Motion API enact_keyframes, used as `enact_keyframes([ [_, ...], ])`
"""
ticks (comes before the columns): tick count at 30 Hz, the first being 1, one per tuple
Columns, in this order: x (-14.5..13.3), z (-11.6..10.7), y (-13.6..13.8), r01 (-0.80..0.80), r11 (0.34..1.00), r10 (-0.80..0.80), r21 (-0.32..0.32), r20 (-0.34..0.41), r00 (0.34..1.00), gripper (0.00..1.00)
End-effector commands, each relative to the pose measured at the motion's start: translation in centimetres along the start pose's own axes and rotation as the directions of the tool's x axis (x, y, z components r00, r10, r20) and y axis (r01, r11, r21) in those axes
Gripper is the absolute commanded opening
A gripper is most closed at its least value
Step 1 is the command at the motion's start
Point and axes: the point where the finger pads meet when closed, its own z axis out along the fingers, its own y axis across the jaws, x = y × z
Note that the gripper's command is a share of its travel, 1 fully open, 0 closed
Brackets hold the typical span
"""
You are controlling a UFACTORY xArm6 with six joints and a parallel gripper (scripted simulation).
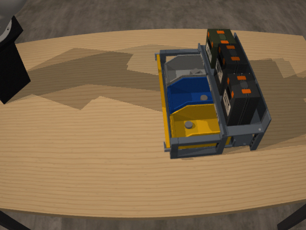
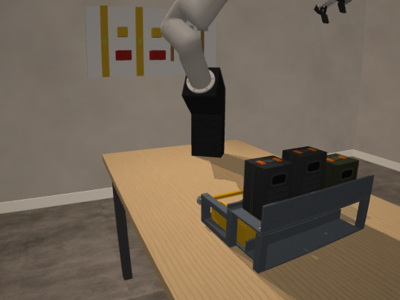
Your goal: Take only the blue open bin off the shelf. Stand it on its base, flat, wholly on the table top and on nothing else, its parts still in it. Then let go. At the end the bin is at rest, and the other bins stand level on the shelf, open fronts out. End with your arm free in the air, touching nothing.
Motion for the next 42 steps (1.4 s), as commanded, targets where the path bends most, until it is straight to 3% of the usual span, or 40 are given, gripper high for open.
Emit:
enact_keyframes([
  [1, 0.00, -0.16, 0.09, -0.002, 1.000, 0.002, 0.000, -0.003, 1.000, 1.00],
  [12, 0.00, -0.16, 0.09, -0.002, 1.000, 0.002, 0.000, -0.003, 1.000, 1.00],
  [17, 0.00, -0.16, 0.09, 0.025, 0.966, -0.025, 0.255, -0.002, 1.000, 1.00],
  [29, 0.00, -0.16, 0.09, 0.025, 0.966, -0.025, 0.255, -0.002, 1.000, 1.00],
  [34, -0.03, -0.19, 0.17, 0.034, 0.939, -0.035, 0.342, -0.004, 0.999, 1.00],
  [42, -0.03, -0.19, 0.17, 0.034, 0.939, -0.035, 0.342, -0.004, 0.999, 1.00],
])
